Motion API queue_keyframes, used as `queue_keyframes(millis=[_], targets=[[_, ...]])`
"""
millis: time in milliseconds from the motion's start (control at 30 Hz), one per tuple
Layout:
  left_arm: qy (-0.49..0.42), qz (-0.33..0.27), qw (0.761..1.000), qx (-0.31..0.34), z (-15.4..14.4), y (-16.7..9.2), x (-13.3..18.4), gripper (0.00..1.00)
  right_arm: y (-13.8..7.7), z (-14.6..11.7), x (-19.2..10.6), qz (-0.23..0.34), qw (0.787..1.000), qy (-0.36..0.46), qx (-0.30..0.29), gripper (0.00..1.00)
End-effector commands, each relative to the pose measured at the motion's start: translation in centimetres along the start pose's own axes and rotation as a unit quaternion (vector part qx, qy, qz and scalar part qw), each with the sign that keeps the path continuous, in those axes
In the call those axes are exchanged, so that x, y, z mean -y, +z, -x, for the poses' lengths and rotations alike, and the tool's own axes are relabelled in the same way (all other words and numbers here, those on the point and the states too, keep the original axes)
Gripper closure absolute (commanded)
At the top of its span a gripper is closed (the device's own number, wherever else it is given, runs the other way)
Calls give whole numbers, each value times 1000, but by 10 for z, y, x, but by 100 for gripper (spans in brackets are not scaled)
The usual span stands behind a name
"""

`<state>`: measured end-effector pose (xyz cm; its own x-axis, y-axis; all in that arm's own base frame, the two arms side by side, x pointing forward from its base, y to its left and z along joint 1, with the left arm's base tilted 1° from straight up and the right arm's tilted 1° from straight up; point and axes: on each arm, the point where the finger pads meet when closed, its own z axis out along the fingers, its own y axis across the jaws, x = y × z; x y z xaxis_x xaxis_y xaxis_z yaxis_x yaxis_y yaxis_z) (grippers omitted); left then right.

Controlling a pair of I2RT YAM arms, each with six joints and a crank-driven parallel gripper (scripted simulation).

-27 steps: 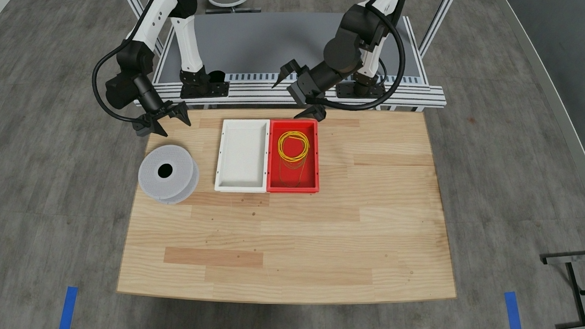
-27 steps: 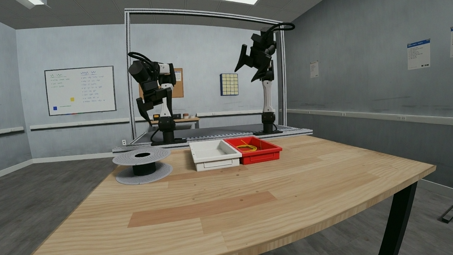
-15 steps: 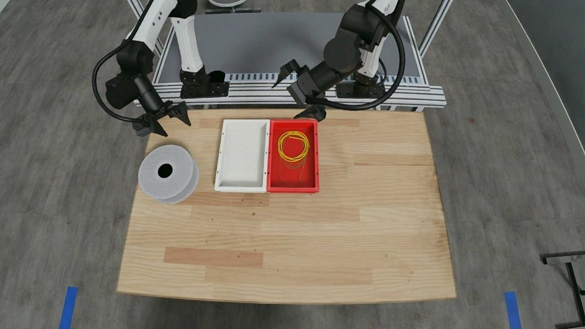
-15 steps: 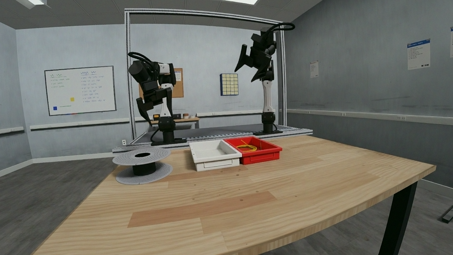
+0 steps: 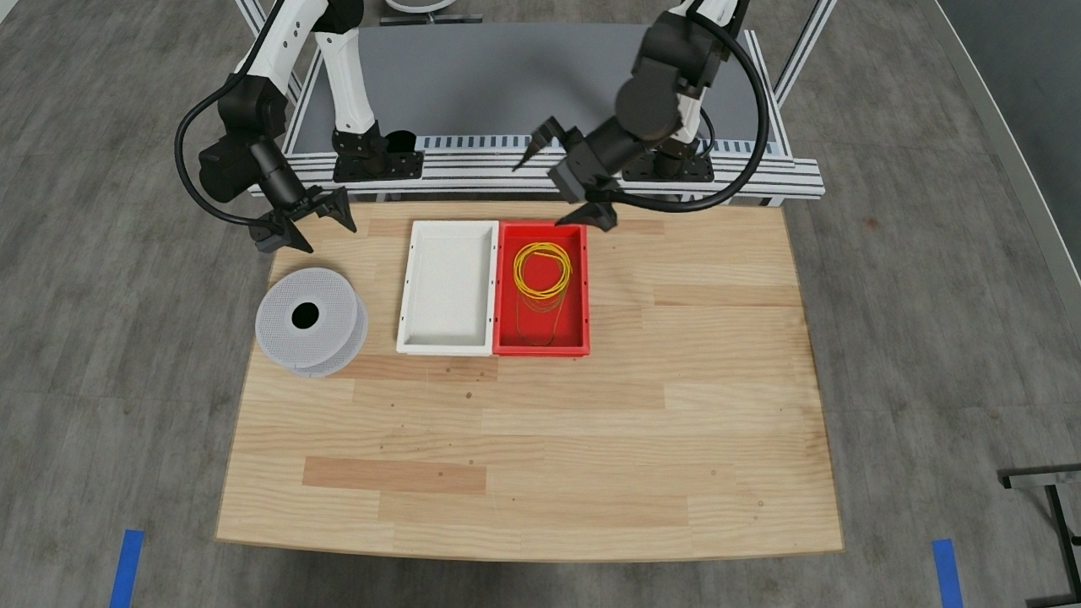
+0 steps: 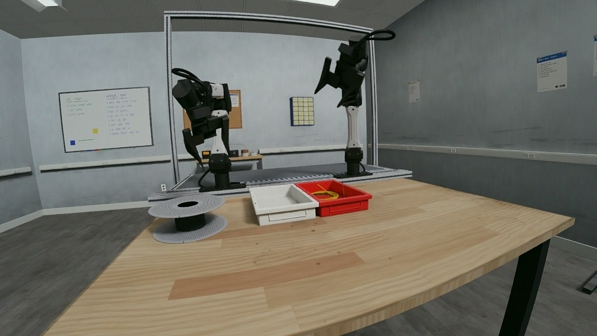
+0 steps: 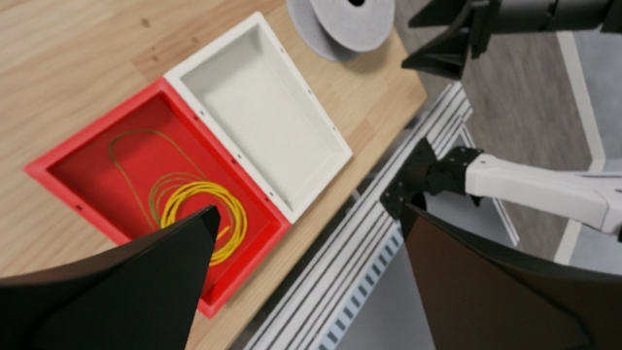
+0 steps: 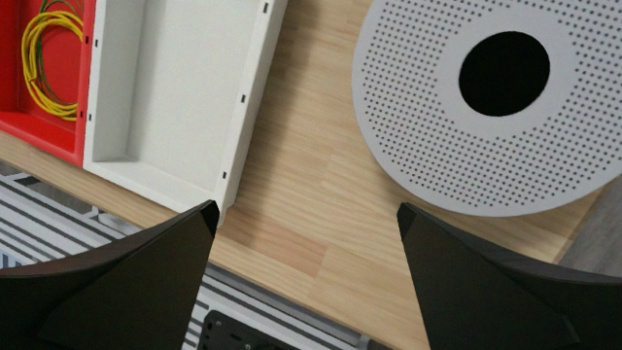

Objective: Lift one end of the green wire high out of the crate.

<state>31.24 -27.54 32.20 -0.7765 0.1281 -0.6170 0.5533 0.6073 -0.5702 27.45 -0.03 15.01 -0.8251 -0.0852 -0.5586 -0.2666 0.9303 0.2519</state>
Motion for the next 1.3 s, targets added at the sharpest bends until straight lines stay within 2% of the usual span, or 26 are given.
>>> queue_keyframes(millis=[0, 133, 200, 367, 500, 967, 1267], targets=[[-25, 29, 999, 26, 15, -16, -31, 0, 4, 1, -12, 13, 1000, -18, -6, 0], [-59, 68, 994, 62, 31, -43, -74, 0, 10, 1, -29, 31, 998, -44, -14, 0], [-59, 68, 994, 62, 31, -43, -74, 0, 10, 1, -29, 31, 998, -44, -14, 0], [-99, 113, 983, 104, 44, -79, -122, 0, 16, 0, -49, 52, 996, -73, -23, 0], [-117, 134, 976, 124, 47, -98, -144, 0, 18, 0, -58, 62, 994, -87, -28, 0], [-116, 145, 973, 134, 49, -104, -151, 0, 19, 3, -59, 58, 994, -93, -22, 0], [-67, 186, 964, 175, 52, -115, -161, 0, 17, 33, -46, 9, 994, -100, 40, 0]])
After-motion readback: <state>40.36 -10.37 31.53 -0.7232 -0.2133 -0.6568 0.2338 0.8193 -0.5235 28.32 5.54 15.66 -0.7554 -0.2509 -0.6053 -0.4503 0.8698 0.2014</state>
